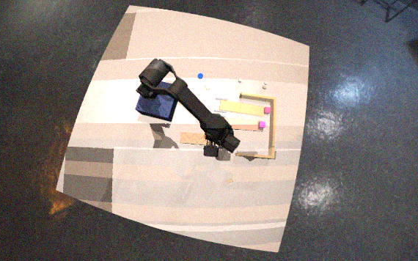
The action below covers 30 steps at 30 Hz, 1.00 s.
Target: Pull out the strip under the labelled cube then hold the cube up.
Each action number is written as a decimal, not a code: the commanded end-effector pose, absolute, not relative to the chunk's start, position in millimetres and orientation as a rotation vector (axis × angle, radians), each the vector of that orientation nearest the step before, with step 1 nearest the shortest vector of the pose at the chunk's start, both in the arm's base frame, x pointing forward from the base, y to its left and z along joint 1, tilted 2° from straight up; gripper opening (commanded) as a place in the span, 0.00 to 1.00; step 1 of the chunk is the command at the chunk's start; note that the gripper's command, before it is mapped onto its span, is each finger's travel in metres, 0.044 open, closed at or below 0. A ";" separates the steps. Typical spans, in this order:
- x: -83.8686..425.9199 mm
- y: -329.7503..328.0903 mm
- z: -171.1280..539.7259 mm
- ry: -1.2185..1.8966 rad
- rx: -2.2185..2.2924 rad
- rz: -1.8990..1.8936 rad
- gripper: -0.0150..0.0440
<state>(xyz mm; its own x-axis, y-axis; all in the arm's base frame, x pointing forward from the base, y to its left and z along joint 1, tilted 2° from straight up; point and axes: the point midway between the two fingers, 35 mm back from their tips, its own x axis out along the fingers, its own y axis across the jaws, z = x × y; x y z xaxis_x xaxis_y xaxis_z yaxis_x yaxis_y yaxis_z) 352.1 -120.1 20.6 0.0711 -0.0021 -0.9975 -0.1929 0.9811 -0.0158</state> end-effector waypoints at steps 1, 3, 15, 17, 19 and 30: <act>366.7 -117.4 23.9 1.494 -0.159 0.137 1.00; 374.1 -115.8 25.5 1.493 -0.159 0.137 1.00; 419.1 -107.8 35.5 1.489 -0.159 0.137 1.00; 426.7 -106.9 37.2 1.489 -0.159 0.137 1.00; 432.3 -106.3 38.5 1.488 -0.159 0.137 1.00; 434.4 -106.5 23.5 1.488 -0.159 0.137 0.68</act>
